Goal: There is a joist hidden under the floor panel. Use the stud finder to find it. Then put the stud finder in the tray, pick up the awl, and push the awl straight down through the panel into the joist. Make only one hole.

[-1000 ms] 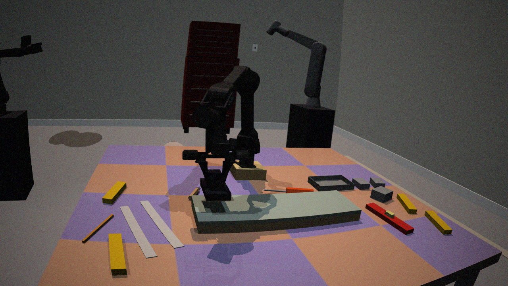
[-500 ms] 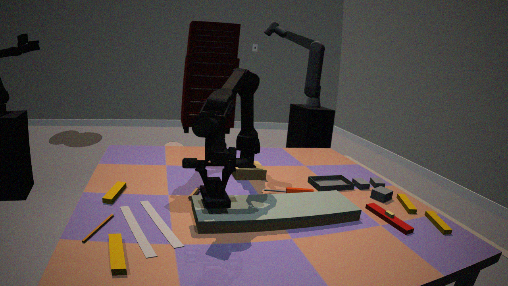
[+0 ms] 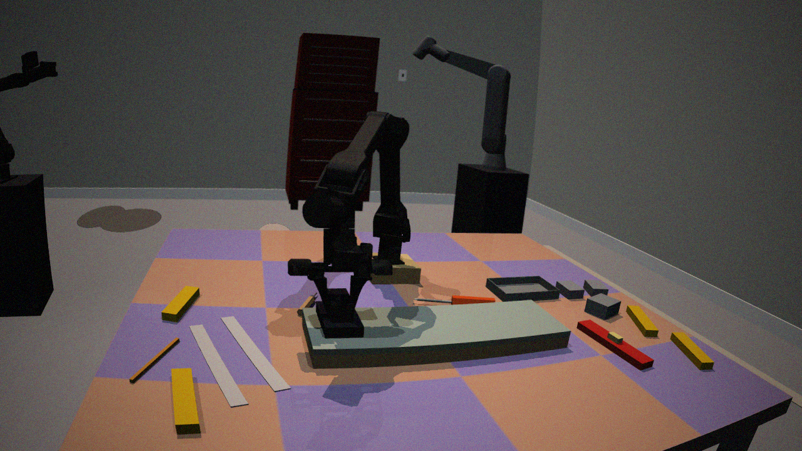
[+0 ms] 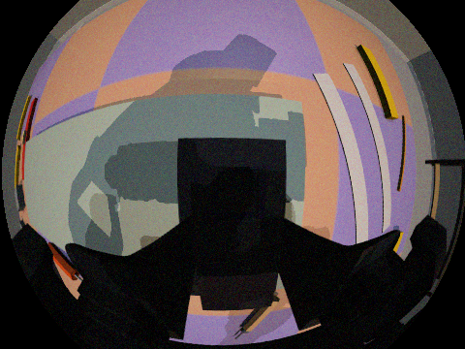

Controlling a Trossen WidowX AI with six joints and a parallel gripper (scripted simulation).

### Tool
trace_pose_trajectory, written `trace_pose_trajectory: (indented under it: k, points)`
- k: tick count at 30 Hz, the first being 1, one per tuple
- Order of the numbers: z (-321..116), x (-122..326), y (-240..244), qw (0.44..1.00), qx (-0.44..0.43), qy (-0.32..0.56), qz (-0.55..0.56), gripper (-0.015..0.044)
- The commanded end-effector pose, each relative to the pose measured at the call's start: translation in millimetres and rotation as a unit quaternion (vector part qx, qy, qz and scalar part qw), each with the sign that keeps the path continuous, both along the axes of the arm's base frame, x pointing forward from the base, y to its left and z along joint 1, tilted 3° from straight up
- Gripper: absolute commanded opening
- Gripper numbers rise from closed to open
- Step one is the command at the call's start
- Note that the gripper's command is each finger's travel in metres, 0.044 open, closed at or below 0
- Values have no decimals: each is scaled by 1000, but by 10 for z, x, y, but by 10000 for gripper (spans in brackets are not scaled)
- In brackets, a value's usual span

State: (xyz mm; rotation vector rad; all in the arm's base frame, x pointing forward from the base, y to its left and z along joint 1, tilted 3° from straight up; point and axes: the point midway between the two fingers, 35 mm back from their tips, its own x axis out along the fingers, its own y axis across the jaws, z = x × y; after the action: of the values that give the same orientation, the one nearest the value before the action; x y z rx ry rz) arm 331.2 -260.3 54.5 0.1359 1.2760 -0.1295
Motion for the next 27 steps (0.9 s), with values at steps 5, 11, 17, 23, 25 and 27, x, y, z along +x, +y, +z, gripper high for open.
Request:
trace_pose_trajectory:
  k: [5,11,17,23,25,27]
  points:
    - [-21,22,63,1000,-2,-2,-3,0]
    - [-18,55,239,1000,-1,-2,-3,0]
    - [-14,88,414,1000,0,-2,-3,0]
    - [-10,121,590,1000,1,-3,-3,0]
    - [-9,132,649,1000,1,-3,-3,0]
    - [-7,143,707,1000,1,-3,-3,0]
